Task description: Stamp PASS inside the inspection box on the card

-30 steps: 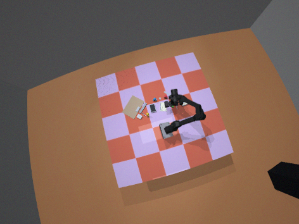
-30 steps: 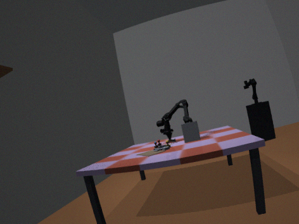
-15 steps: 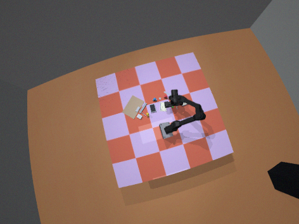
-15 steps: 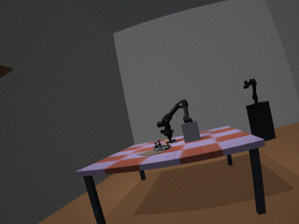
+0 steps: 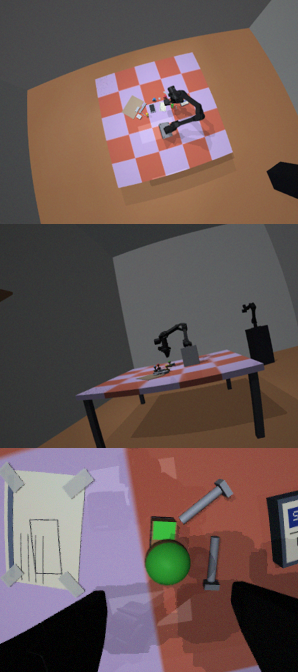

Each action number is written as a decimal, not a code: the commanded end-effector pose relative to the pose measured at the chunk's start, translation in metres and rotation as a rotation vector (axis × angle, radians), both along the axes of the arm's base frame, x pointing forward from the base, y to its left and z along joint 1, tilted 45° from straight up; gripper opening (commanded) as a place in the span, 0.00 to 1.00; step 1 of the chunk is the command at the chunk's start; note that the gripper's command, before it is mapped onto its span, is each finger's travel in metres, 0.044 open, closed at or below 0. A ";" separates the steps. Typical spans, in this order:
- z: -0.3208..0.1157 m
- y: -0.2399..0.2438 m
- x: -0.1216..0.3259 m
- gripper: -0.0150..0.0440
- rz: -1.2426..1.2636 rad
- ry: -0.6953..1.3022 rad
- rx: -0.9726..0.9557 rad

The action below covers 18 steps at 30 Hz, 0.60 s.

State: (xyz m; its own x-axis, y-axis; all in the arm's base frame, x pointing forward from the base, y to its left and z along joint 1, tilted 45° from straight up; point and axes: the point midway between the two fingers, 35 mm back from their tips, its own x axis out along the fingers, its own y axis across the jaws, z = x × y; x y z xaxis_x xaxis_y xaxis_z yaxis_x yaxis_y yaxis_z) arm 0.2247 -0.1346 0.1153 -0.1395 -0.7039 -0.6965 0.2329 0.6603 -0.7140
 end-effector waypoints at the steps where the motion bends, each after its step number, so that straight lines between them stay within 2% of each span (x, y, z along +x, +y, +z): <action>1: 0.030 0.027 0.001 0.70 0.002 -0.014 -0.008; 18: 0.030 0.026 0.000 0.70 0.005 -0.010 -0.011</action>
